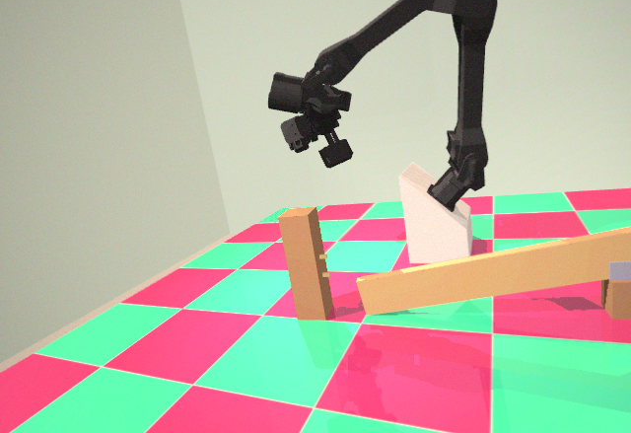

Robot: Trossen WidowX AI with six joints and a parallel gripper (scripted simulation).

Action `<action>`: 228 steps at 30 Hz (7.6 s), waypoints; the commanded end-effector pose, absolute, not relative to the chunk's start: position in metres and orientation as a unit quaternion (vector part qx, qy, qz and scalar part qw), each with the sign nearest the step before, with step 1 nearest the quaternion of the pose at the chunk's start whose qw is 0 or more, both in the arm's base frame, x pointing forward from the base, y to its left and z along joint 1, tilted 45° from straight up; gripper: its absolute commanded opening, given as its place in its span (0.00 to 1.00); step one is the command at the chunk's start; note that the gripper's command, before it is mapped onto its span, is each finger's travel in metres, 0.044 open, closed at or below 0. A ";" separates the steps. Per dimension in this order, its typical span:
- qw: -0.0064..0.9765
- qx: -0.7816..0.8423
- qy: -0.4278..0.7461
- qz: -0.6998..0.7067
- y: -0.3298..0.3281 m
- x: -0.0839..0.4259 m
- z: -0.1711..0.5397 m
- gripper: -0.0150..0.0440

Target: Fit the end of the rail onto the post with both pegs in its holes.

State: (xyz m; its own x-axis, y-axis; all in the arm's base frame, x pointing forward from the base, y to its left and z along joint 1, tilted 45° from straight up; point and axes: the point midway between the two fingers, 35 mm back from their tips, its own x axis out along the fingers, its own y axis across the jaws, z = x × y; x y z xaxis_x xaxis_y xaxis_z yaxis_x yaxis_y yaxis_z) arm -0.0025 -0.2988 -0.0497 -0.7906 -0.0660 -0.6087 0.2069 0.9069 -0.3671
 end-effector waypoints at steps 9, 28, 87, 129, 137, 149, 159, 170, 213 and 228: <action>0.464 -0.022 0.884 -0.045 -0.281 0.075 -0.055 1.00; 0.678 -0.317 0.500 0.436 -0.141 0.263 -0.008 1.00; 0.637 -0.317 0.229 0.664 0.028 0.257 -0.044 1.00; 0.637 -0.316 0.228 0.665 0.030 0.256 -0.046 0.25; 0.637 -0.316 0.228 0.665 0.028 0.257 -0.043 0.25; 0.637 -0.317 0.229 0.665 0.023 0.258 -0.039 0.25; 0.637 -0.317 0.229 0.665 0.020 0.258 -0.035 0.25; 0.637 -0.317 0.229 0.665 0.016 0.259 -0.031 0.25; 0.637 -0.317 0.229 0.664 0.001 0.258 -0.016 0.25; 0.637 -0.317 0.229 0.664 0.002 0.258 -0.017 0.25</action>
